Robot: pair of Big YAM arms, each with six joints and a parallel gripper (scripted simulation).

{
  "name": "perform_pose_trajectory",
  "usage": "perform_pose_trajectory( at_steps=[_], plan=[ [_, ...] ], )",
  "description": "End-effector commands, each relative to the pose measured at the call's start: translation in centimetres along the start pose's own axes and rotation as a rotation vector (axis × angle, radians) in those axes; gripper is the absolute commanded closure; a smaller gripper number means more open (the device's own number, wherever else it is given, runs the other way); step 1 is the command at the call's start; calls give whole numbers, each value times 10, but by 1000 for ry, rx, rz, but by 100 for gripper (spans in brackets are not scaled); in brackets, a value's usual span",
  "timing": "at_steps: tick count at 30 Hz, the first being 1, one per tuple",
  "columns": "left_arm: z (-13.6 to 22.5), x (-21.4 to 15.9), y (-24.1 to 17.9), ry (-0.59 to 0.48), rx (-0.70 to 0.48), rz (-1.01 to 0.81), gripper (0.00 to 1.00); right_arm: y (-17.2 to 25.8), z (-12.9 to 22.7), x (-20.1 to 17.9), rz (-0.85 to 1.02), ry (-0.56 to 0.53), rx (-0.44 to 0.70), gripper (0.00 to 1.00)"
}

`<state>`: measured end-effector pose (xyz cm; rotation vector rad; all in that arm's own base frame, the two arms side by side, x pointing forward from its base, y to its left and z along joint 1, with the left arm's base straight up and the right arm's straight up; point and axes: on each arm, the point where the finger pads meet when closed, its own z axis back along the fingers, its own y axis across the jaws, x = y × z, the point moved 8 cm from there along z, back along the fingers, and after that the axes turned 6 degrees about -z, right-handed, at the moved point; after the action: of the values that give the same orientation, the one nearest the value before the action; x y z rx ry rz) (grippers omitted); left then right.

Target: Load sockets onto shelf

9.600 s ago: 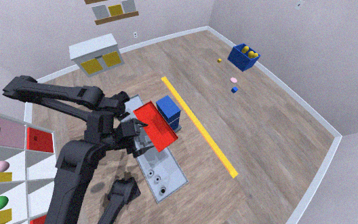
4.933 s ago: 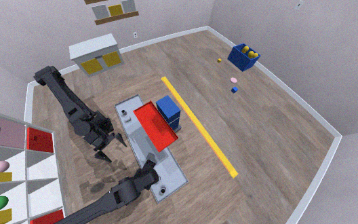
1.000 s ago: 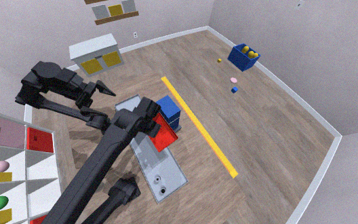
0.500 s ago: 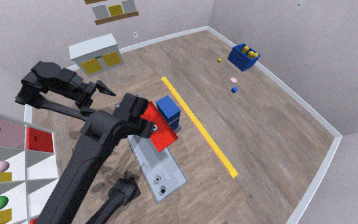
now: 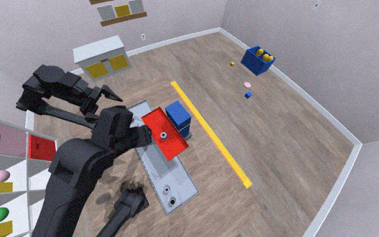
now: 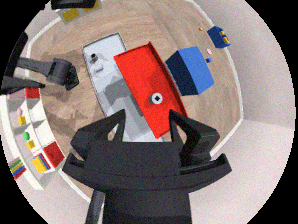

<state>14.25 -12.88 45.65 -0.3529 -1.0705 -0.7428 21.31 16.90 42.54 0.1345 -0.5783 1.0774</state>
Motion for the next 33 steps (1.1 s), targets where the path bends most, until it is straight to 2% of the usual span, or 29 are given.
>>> perform_pose_trajectory(
  at_steps=[1,8,18,21,24,28,33],
  plan=[
    [26,30,3,-72,6,-8,0,6,18,4,235,-118,3,35],
    [26,30,3,-72,6,-8,0,24,39,-2,503,-246,-25,35],
    [26,30,3,-72,6,-8,0,39,59,3,590,-330,-20,35],
    [26,29,4,-72,12,-11,0,40,51,4,568,-317,0,35],
    [21,11,9,-28,41,0,0,38,47,-6,476,-301,-8,35],
    [11,-25,27,80,135,61,0,37,45,-26,336,-286,-46,35],
    [13,-53,44,161,241,134,0,37,43,-49,180,-268,-98,35]
  ],
)
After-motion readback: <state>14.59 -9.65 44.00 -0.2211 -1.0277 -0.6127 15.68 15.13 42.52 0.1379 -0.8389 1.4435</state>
